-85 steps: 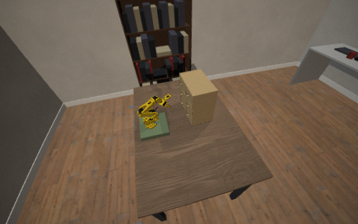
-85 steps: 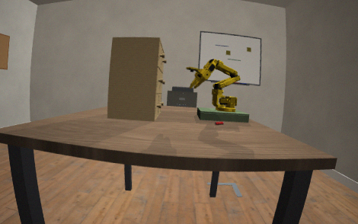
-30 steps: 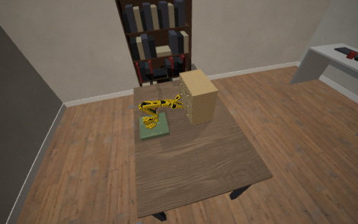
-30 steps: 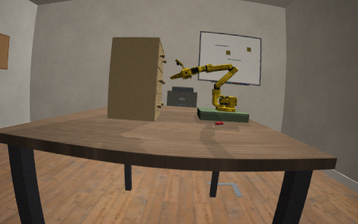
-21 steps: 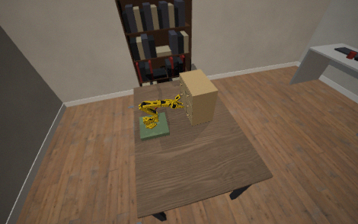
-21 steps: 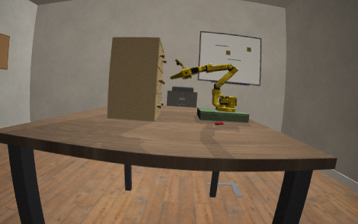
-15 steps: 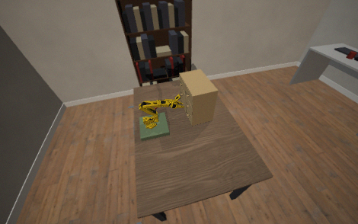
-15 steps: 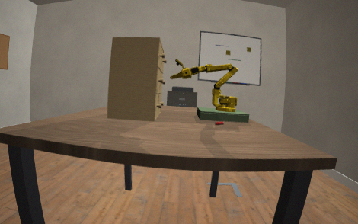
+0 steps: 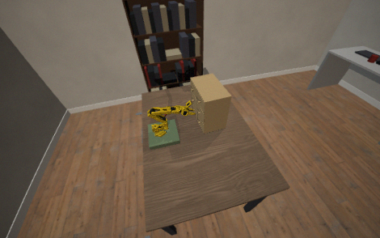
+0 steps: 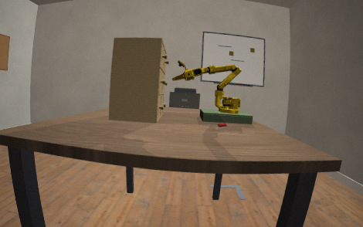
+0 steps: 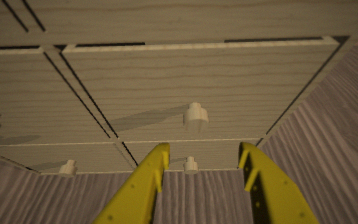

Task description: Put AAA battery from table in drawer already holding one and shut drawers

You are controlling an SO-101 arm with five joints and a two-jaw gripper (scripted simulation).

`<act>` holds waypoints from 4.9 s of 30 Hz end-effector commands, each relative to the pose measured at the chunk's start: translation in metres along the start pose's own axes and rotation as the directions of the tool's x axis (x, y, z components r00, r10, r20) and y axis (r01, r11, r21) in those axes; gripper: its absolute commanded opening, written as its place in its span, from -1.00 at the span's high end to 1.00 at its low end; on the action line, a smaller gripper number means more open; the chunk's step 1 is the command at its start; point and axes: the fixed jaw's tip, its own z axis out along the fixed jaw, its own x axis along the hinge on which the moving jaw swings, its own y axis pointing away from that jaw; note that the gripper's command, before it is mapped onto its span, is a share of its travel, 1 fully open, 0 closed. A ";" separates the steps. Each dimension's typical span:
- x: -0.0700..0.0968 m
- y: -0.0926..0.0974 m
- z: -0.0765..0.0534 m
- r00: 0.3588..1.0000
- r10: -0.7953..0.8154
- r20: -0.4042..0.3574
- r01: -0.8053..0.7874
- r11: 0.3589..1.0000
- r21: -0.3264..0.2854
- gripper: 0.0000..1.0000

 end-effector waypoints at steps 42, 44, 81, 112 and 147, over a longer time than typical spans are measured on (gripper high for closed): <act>0.008 0.000 0.001 1.000 0.006 -0.017 -0.006 1.000 0.000 0.57; 0.008 0.000 0.001 1.000 0.006 -0.017 -0.006 1.000 0.000 0.57; 0.010 0.002 0.039 1.000 0.002 -0.016 -0.003 1.000 -0.005 0.57; 0.007 0.003 0.041 1.000 0.001 -0.016 -0.001 1.000 -0.009 0.57; 0.009 0.004 0.041 1.000 0.000 -0.016 0.000 1.000 -0.013 0.57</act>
